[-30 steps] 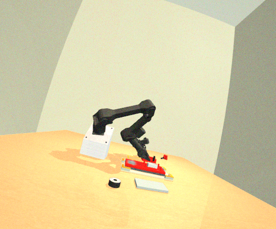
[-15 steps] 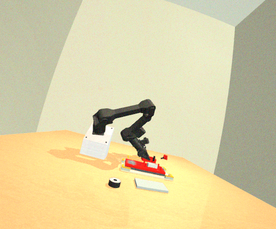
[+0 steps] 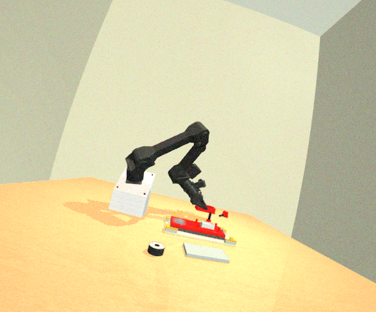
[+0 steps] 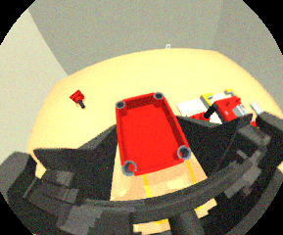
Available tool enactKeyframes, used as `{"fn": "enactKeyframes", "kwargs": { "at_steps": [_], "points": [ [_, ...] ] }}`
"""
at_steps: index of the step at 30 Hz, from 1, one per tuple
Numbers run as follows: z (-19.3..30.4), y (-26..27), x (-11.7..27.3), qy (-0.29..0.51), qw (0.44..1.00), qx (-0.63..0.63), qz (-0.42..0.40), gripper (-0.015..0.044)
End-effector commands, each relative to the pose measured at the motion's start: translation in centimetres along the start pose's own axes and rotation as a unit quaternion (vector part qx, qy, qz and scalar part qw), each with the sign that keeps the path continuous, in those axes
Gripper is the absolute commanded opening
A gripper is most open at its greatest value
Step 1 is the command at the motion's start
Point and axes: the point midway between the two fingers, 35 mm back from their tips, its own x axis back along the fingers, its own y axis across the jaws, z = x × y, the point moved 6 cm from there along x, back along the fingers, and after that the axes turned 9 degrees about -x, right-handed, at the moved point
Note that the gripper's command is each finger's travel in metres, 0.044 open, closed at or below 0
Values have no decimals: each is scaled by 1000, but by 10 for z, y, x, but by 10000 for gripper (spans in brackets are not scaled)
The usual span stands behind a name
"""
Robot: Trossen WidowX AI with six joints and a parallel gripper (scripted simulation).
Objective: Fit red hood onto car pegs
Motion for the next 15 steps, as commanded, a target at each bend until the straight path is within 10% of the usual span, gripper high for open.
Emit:
{"fn": "enactKeyframes", "kwargs": {
  "at_steps": [1, 15],
  "points": [
    [-10, 1, 8, -2, 1000, -2, 2, 0],
    [-20, 4, 17, -3, 999, -52, 2, 0]
  ]
}}
